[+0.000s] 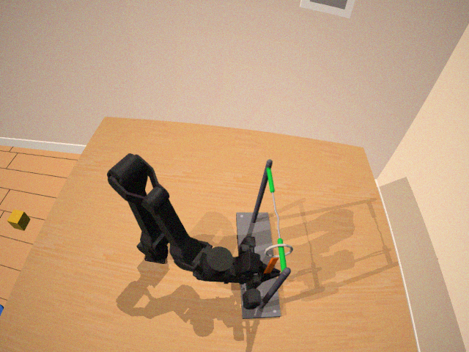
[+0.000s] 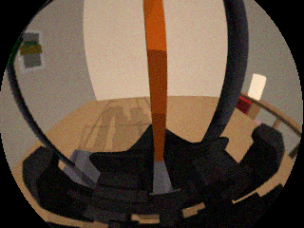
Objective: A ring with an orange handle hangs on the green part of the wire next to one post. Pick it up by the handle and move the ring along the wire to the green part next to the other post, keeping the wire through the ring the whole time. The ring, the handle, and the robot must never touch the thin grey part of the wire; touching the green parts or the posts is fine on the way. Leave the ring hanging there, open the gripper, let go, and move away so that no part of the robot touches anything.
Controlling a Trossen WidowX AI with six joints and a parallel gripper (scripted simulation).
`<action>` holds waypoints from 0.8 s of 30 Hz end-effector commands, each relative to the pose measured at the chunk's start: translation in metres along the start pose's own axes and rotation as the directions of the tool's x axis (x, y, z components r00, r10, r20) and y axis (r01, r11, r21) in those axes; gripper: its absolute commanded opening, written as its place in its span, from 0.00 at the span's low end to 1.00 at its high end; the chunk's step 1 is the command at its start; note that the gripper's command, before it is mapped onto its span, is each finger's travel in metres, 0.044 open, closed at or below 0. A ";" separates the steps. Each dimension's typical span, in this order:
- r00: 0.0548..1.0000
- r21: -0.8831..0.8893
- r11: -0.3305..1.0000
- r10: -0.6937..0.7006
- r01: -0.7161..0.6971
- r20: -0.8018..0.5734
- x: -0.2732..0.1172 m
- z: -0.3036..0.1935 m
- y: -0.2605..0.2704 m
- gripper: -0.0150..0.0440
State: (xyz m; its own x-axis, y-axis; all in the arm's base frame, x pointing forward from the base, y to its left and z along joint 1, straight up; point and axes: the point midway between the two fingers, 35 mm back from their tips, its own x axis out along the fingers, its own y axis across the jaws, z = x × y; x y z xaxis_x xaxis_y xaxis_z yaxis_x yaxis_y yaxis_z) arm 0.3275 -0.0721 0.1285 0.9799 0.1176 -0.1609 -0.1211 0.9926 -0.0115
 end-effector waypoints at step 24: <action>1.000 0.004 1.000 0.008 -0.008 0.001 -0.003 0.020 0.001 0.00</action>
State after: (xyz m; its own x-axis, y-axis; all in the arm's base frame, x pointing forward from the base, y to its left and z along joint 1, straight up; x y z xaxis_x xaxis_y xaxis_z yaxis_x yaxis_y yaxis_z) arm 0.3274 -0.0714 0.1464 0.9788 0.1216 -0.1651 -0.1246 0.9922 -0.0081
